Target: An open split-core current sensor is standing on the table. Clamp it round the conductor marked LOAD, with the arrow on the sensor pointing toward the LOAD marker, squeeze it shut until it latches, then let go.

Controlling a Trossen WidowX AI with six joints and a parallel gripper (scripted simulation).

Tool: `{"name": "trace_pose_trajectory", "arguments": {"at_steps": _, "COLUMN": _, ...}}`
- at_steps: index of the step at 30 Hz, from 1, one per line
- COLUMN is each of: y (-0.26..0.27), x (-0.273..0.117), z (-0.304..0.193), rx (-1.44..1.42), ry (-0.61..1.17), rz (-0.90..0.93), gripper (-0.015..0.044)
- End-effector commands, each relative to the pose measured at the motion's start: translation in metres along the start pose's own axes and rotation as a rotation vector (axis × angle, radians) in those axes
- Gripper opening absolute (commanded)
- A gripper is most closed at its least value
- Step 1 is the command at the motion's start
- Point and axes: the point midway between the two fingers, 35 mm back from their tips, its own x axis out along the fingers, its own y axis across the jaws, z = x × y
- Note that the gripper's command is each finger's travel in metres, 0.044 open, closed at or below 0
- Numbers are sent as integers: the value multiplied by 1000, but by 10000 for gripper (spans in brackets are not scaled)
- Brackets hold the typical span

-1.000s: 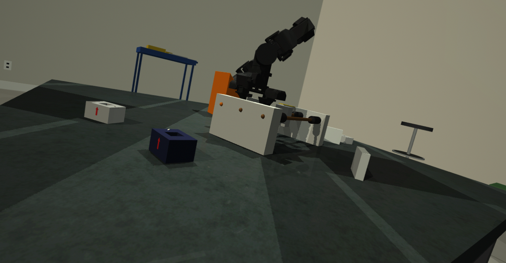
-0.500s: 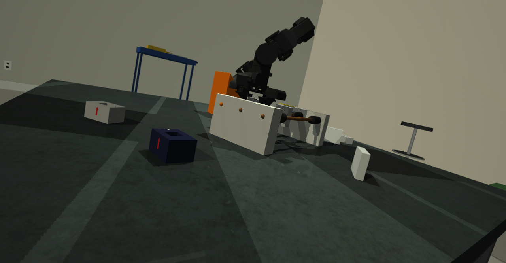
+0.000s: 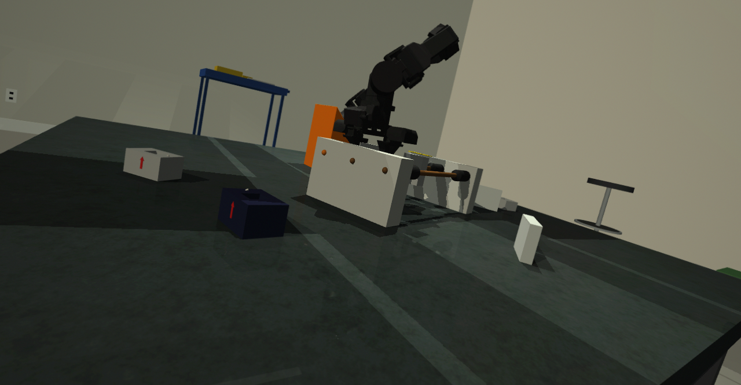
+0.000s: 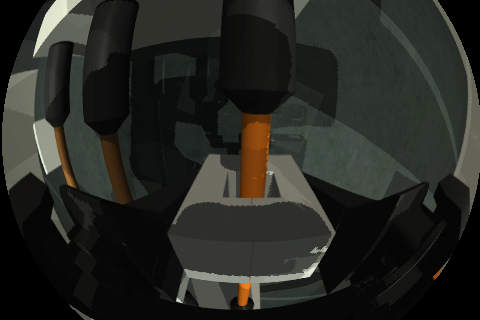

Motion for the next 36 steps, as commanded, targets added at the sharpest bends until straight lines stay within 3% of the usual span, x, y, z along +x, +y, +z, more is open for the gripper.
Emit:
{"name": "trace_pose_trajectory", "arguments": {"at_steps": 1, "y": 0, "x": 3, "z": 0, "rx": 4, "ry": 2, "rz": 3, "gripper": 0}}
{"name": "trace_pose_trajectory", "arguments": {"at_steps": 2, "y": 0, "x": 4, "z": 0, "rx": 4, "ry": 2, "rz": 2, "gripper": 0}}
{"name": "trace_pose_trajectory", "arguments": {"at_steps": 13, "y": 0, "x": 0, "z": 0, "rx": 1, "ry": -1, "rz": 2, "gripper": 273}}
{"name": "trace_pose_trajectory", "arguments": {"at_steps": 36, "y": 0, "x": 0, "z": 0, "rx": 1, "ry": -1, "rz": 2, "gripper": 273}}
